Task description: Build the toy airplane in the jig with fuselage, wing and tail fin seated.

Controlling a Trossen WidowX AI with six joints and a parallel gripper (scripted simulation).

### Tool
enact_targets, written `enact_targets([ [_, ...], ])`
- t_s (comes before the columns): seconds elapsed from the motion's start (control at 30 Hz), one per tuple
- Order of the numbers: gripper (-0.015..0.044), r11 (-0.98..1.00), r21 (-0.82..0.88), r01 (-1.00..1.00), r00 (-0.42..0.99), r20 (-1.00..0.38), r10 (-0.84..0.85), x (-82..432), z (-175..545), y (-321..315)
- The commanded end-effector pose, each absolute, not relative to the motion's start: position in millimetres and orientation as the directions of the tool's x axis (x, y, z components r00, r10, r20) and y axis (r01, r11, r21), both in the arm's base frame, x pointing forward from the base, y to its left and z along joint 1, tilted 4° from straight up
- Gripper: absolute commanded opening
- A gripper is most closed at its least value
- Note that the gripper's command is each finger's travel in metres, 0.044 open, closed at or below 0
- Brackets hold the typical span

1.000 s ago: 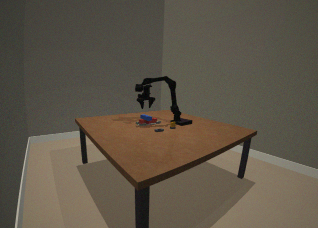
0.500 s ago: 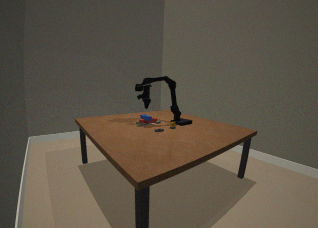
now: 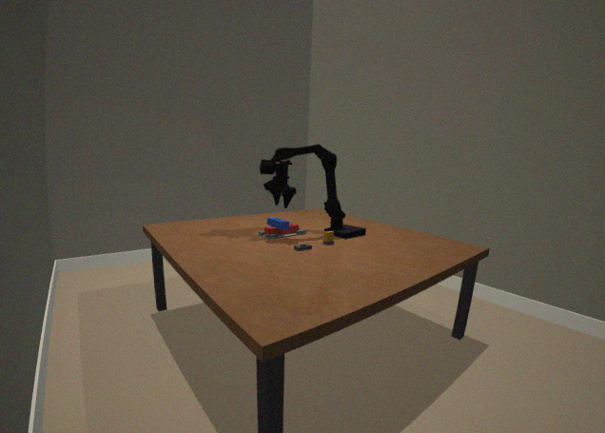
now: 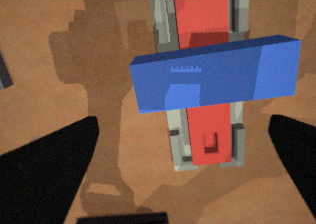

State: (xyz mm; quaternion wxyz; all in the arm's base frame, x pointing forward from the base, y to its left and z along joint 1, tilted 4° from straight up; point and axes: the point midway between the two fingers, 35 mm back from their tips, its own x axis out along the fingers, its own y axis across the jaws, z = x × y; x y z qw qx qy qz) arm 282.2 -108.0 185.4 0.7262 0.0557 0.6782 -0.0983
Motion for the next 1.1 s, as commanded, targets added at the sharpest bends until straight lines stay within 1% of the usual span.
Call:
enact_targets([
  [0.0,0.044,0.979,-0.045,0.197,0.063,-0.996,-0.059,283,183,-57],
  [0.23,0.044,0.98,-0.038,0.197,0.058,-0.997,-0.05,257,175,35],
  [0.53,0.044,0.98,-0.036,0.197,0.056,-0.997,-0.048,190,161,116],
  [0.67,0.044,0.98,-0.039,0.197,0.058,-0.997,-0.051,185,158,120],
  [0.87,0.044,0.98,-0.039,0.197,0.058,-0.997,-0.051,188,105,118],
  [1.07,0.044,0.98,-0.039,0.197,0.058,-0.997,-0.051,188,93,117],
])
